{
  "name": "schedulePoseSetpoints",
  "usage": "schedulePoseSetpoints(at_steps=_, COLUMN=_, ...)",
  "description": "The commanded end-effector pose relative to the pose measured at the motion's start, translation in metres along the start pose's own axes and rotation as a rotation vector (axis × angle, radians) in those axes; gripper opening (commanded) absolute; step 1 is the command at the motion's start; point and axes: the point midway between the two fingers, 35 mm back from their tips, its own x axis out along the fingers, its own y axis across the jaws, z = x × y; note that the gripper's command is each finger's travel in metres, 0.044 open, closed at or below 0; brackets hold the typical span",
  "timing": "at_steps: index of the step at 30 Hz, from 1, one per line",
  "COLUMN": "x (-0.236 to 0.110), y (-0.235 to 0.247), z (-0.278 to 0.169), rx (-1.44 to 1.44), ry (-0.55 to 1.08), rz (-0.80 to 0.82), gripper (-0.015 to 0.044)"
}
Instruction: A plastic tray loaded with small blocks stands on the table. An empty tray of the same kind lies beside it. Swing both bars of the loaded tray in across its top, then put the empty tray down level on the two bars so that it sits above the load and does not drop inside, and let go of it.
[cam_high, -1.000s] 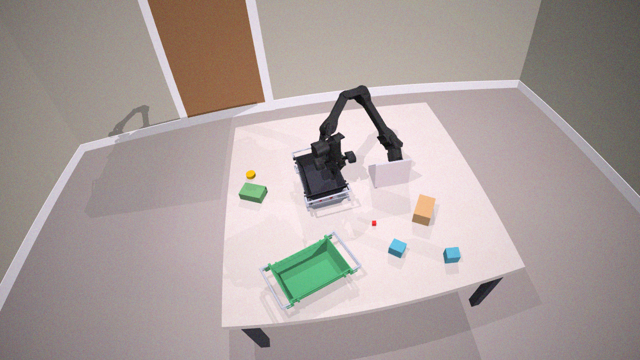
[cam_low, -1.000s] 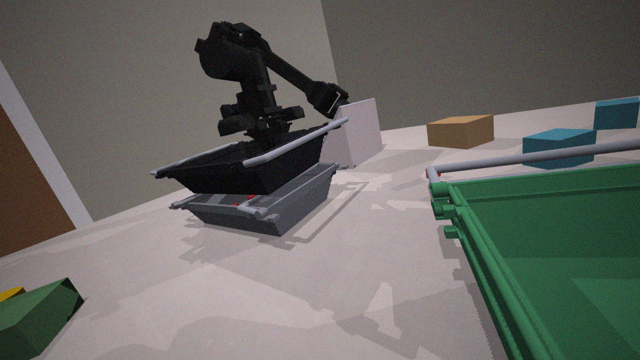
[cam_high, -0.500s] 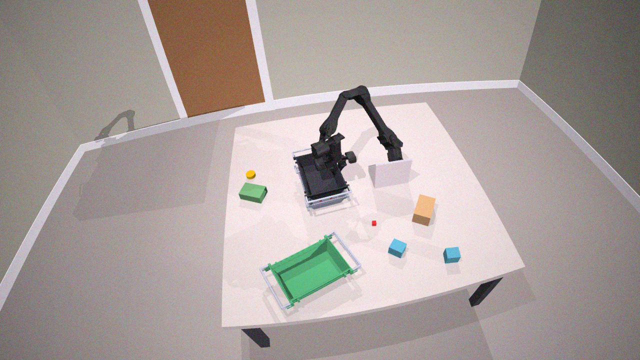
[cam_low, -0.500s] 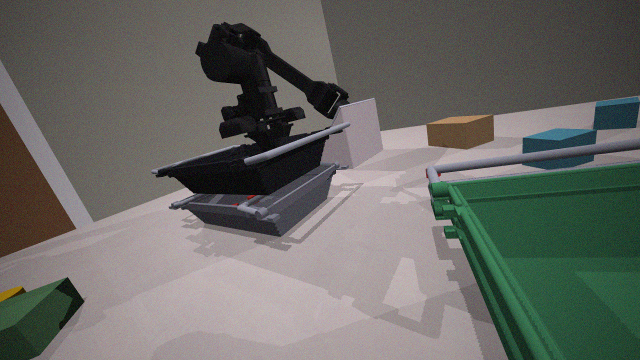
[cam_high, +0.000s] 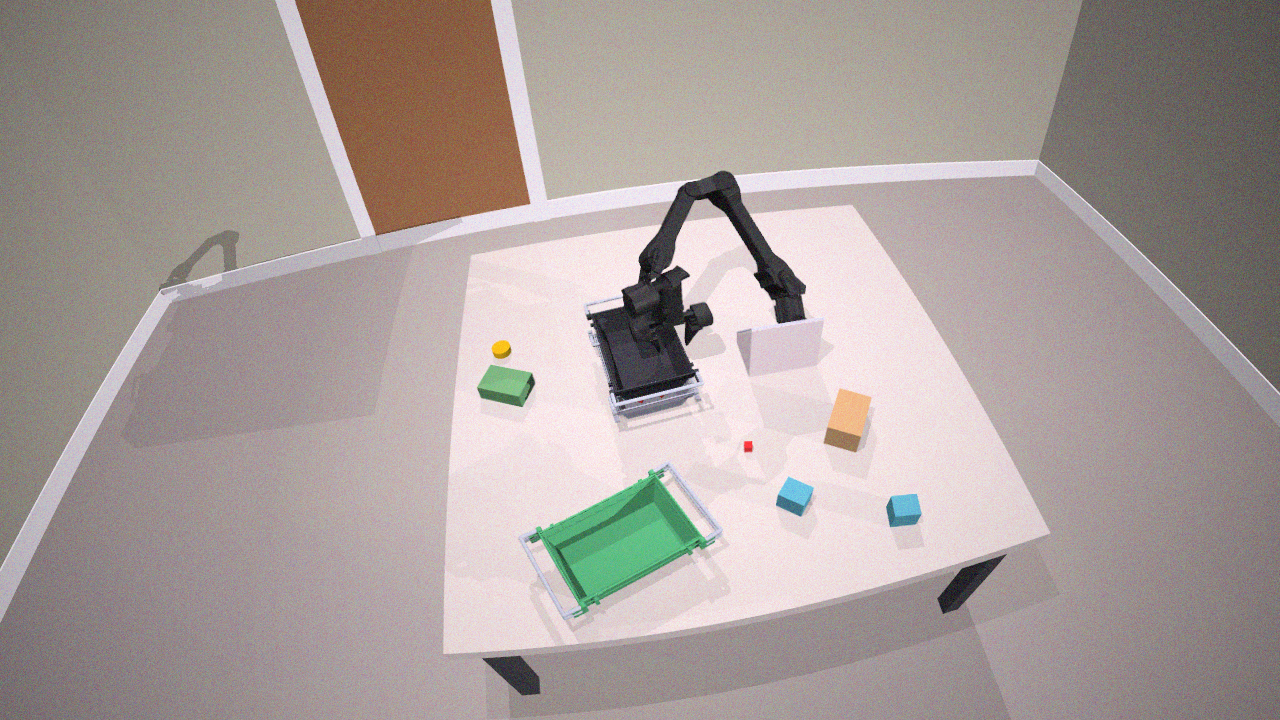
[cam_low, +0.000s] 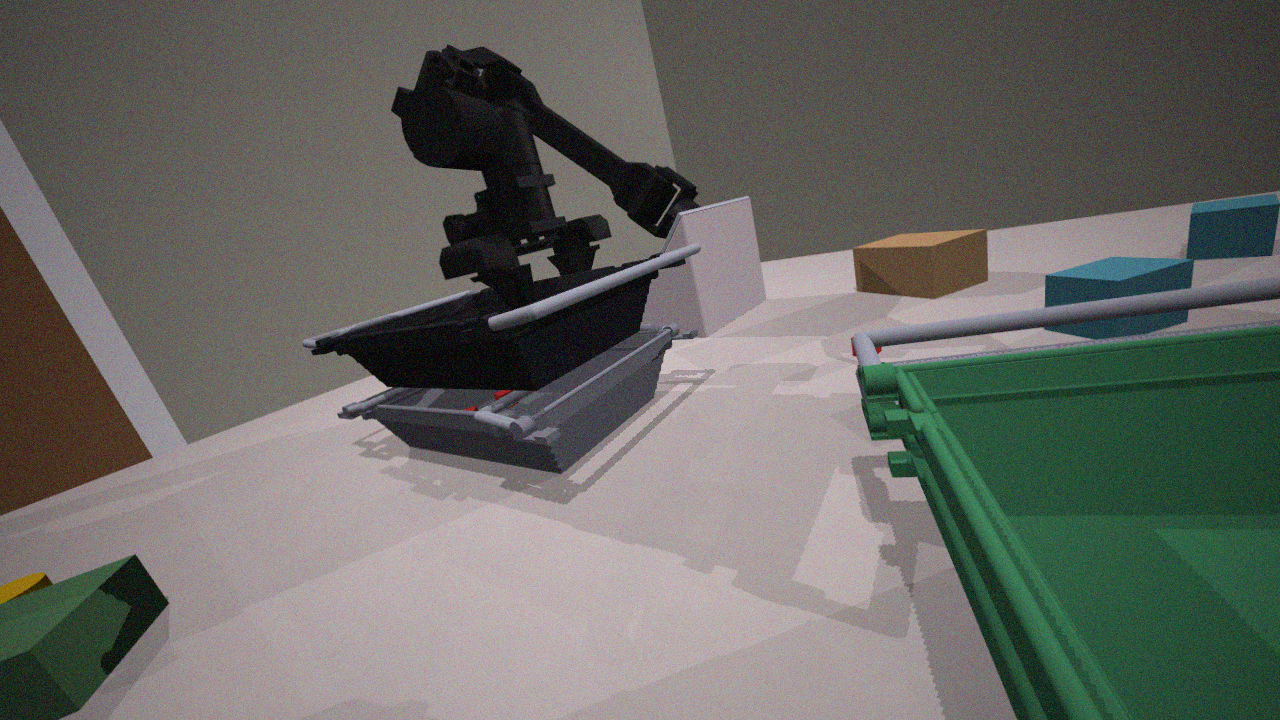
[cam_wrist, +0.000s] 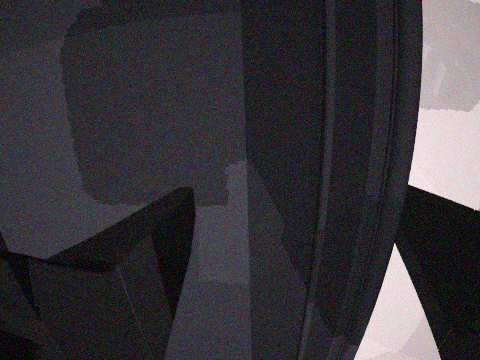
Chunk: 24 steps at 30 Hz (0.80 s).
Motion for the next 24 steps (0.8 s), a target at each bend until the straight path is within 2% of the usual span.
schedulePoseSetpoints(at_steps=1, x=0.0, y=-0.001, z=0.0, rx=-0.006, ry=0.001, rz=-0.002, gripper=0.0381)
schedulePoseSetpoints(at_steps=5, x=0.0, y=-0.001, z=0.0, rx=-0.006, ry=0.001, rz=-0.002, gripper=0.044)
schedulePoseSetpoints(at_steps=13, x=-0.003, y=0.001, z=0.0, rx=0.0, ry=0.001, rz=0.0, gripper=0.044)
schedulePoseSetpoints(at_steps=24, x=-0.062, y=0.006, z=-0.002, rx=-0.005, ry=0.009, rz=0.0, gripper=0.044)
